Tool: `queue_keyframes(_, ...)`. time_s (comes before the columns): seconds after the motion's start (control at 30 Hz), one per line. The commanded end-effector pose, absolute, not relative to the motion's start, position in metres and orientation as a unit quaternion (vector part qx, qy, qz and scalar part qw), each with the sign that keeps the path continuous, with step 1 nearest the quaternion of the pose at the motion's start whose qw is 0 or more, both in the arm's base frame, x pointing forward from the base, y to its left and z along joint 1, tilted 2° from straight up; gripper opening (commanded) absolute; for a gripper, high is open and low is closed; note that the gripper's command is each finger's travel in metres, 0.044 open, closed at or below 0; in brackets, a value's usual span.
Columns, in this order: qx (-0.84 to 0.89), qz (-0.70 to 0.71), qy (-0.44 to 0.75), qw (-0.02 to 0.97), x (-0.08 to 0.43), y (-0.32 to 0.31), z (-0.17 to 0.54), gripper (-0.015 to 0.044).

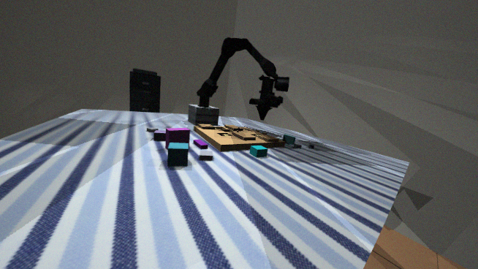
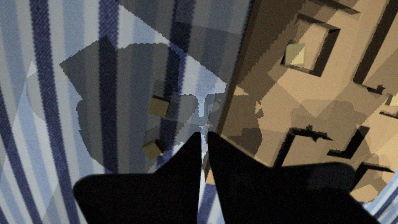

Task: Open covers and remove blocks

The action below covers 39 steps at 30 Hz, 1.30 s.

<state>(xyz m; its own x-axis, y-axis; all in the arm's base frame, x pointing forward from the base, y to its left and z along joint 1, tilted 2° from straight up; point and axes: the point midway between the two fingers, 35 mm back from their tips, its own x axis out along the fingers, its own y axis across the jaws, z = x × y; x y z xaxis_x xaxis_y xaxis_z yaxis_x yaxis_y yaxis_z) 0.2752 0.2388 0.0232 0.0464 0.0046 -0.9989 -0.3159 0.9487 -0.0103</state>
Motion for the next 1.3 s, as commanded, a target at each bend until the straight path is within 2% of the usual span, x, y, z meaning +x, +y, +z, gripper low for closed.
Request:
queue_keyframes(0.0,-0.119,0.115,0.679,0.715,0.296,0.223,0.025,0.0)
queue_keyframes(0.47,-0.143,0.135,0.675,0.711,0.353,0.166,0.028,0.0)
queue_keyframes(0.97,-0.138,0.13,0.676,0.712,0.359,0.163,-0.001,0.0)
queue_keyframes(1.1,-0.061,0.057,0.686,0.722,0.359,0.163,-0.003,0.0)
queue_keyframes(1.27,0.116,-0.111,0.68,0.716,0.36,0.163,-0.01,0.0)
